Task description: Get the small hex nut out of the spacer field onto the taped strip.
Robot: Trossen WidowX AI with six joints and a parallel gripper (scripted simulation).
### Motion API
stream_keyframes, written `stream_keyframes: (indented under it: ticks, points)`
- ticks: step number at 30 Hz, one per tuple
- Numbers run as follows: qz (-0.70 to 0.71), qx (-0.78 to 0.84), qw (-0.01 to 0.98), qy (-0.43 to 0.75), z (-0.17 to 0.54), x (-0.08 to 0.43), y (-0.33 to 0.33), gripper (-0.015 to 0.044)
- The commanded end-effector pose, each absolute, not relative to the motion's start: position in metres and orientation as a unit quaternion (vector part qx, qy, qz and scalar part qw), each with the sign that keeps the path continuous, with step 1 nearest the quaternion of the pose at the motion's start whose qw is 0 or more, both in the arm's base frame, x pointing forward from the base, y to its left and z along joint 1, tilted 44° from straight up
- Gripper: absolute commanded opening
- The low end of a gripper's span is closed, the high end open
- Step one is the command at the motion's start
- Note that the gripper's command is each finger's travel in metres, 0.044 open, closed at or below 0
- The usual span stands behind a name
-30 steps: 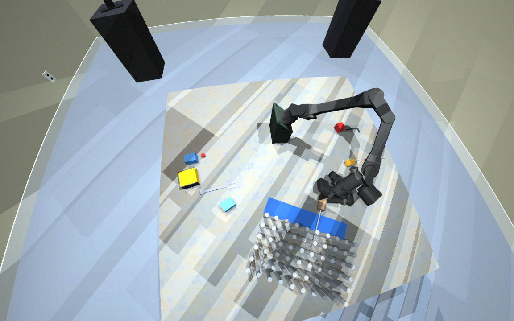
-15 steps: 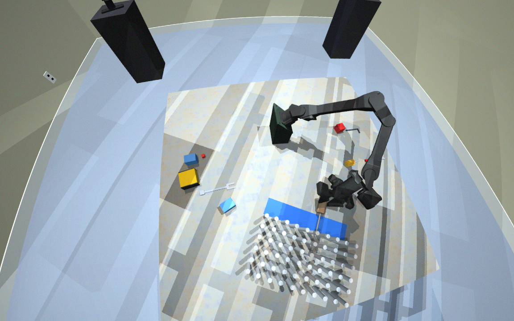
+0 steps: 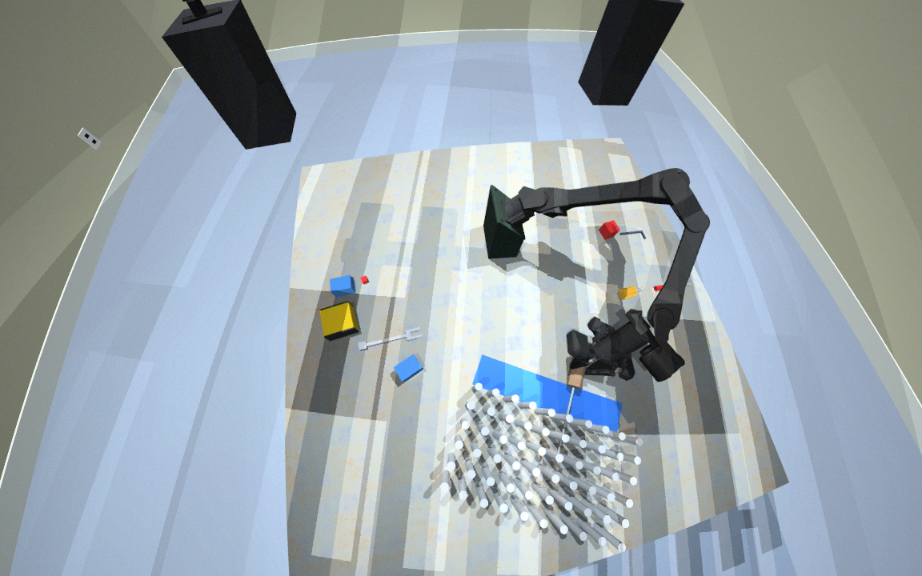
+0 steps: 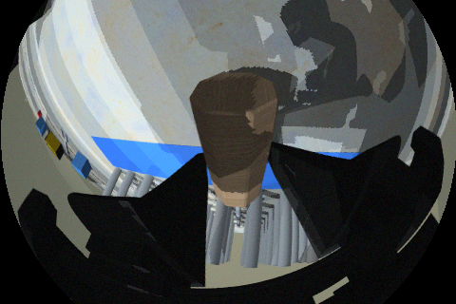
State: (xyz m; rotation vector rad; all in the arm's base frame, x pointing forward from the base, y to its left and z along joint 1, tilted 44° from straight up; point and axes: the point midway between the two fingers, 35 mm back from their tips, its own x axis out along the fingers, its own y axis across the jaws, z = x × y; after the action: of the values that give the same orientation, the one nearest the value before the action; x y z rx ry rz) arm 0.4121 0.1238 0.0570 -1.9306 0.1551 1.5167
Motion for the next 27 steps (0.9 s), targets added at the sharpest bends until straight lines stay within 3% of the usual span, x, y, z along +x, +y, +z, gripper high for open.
stream_keyframes:
  ticks: [1, 27]
  points:
    - [0.579, -0.741, 0.335, 0.060, 0.057, 0.416, 0.121, 0.0000]
    - [0.579, -0.741, 0.335, 0.060, 0.052, 0.433, 0.113, 0.0000]
